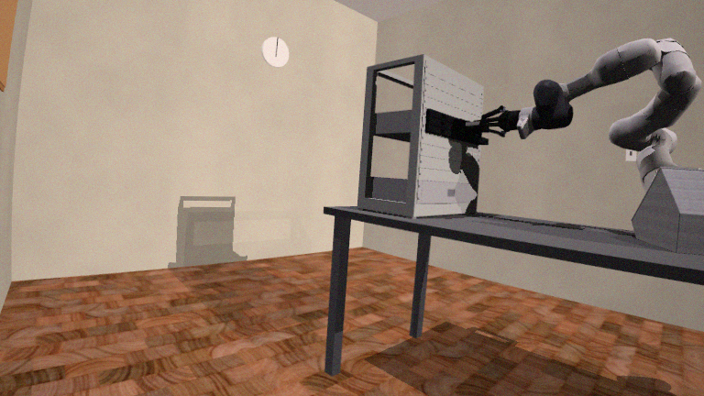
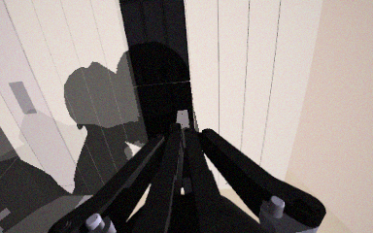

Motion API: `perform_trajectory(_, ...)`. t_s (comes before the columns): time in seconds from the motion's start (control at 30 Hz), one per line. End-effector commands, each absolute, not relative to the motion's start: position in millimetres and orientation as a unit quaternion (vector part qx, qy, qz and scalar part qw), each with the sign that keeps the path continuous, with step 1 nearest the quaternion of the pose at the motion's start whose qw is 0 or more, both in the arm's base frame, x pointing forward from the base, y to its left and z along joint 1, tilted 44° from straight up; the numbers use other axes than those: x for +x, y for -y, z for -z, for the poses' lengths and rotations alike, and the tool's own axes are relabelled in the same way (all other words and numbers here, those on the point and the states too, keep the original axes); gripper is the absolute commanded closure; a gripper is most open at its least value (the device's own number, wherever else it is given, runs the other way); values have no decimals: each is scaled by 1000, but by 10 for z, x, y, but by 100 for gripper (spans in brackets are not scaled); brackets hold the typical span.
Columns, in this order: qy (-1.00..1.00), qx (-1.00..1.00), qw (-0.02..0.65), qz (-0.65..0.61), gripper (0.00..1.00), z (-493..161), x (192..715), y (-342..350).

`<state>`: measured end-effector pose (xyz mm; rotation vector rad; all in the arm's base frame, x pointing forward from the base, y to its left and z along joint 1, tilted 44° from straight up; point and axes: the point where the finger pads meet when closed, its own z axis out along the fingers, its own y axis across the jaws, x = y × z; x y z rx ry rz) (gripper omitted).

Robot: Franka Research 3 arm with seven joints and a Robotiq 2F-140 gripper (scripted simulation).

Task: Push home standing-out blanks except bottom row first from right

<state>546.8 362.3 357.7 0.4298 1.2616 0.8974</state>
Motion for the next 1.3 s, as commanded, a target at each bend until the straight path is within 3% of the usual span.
perform_trajectory(0.0,-560,179,694,-415,100,-3677,5440,-3782)
perform_trajectory(1.27,-560,179,694,-415,100,-3698,5460,-3807)
